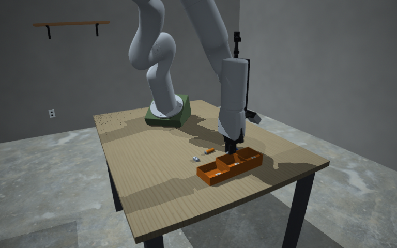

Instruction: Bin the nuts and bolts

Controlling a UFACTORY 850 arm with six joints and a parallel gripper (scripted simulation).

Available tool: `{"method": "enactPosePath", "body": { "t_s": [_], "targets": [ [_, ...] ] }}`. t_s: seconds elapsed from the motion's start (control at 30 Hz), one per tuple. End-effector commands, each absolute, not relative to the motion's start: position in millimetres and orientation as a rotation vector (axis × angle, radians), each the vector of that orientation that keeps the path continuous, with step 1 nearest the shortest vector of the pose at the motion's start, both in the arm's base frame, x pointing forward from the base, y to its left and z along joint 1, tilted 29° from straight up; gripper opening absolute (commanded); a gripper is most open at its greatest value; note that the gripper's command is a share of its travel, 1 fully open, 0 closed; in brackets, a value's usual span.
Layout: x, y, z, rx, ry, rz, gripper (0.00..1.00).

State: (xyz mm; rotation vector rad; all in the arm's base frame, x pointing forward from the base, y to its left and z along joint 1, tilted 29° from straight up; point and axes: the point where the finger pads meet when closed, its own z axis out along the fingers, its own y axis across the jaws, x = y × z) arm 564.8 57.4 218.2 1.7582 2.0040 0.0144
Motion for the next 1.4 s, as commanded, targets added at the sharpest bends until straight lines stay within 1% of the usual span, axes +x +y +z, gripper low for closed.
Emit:
{"method": "enactPosePath", "body": {
  "t_s": [0.0, 0.47, 1.37],
  "targets": [
    [565.2, 57.7, 218.9, 1.773, 1.944, 0.036, 0.00],
    [564.9, 57.9, 218.7, 1.773, 1.944, 0.036, 0.00],
    [581.0, 44.6, 181.1, 1.773, 1.944, 0.036, 0.00]
  ]
}}
